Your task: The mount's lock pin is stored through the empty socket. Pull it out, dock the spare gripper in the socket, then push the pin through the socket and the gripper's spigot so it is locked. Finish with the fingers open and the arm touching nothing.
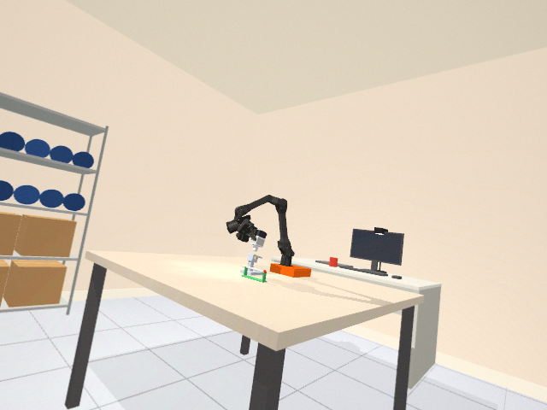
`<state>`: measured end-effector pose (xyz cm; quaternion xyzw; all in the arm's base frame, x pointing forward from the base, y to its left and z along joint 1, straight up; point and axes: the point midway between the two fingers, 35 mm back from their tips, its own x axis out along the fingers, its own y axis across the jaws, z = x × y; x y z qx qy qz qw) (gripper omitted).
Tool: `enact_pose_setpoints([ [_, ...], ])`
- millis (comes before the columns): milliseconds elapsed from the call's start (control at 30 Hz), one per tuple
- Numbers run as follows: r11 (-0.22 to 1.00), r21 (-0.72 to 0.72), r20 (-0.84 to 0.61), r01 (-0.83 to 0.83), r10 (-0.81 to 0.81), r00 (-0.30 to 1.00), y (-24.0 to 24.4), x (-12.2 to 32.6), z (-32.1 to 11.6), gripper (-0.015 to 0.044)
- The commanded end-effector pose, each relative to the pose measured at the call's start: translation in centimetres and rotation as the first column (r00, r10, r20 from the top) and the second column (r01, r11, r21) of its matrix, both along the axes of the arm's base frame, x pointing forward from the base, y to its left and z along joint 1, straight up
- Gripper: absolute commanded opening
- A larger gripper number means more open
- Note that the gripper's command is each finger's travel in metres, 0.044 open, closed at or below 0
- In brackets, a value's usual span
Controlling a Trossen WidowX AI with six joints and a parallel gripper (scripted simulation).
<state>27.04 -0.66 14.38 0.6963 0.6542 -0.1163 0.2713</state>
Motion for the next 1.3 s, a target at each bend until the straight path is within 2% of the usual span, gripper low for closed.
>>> enact_pose_setpoints([
  [0,1.0,0.012,0.012,0.001,-0.001,1.0,0.1,0.1,-0.3,0.0],
  [1033,1.0,0.012,0.015,-0.001,0.001,1.0,0.0,1.2,-4.8,0.0],
  [1267,1.0,0.01,0.014,-0.005,0.005,1.0,0.0,1.1,-4.7,0.0],
])
